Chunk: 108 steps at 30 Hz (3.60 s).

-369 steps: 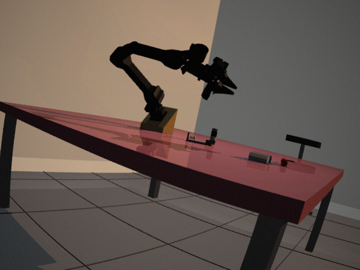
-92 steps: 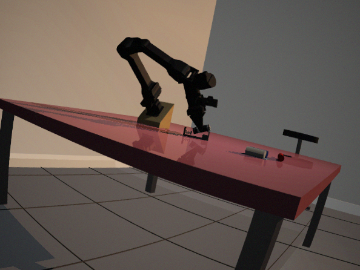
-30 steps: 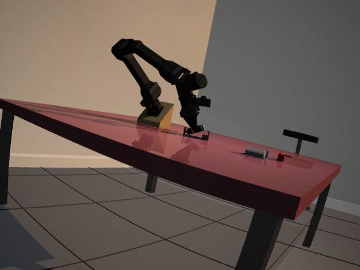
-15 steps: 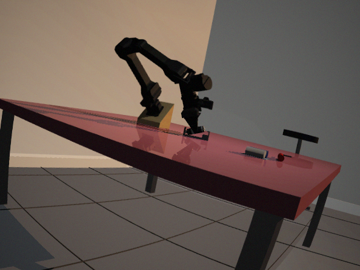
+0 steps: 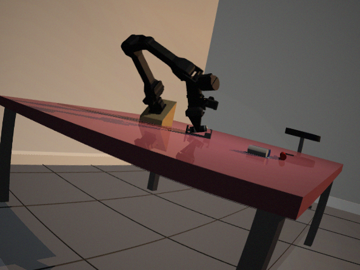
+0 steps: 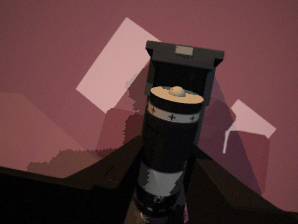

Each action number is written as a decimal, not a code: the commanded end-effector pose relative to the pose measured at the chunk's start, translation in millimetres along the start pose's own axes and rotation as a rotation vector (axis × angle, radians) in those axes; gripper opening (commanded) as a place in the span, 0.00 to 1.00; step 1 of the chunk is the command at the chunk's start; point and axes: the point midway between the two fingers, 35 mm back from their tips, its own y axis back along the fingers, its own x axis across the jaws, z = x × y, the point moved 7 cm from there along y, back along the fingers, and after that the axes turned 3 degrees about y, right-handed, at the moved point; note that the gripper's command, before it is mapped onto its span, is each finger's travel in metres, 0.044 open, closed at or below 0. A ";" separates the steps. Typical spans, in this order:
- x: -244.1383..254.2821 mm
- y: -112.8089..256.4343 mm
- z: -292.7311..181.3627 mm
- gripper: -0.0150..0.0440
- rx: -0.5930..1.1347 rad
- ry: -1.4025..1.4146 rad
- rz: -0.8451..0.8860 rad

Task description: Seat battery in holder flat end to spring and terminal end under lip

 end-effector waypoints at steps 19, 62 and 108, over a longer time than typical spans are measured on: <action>-1.0 -5.5 8.9 0.40 0.137 -0.010 0.020; -7.6 -14.5 36.0 0.40 0.278 -0.026 0.044; 2.1 68.5 66.1 1.00 0.277 -0.022 0.052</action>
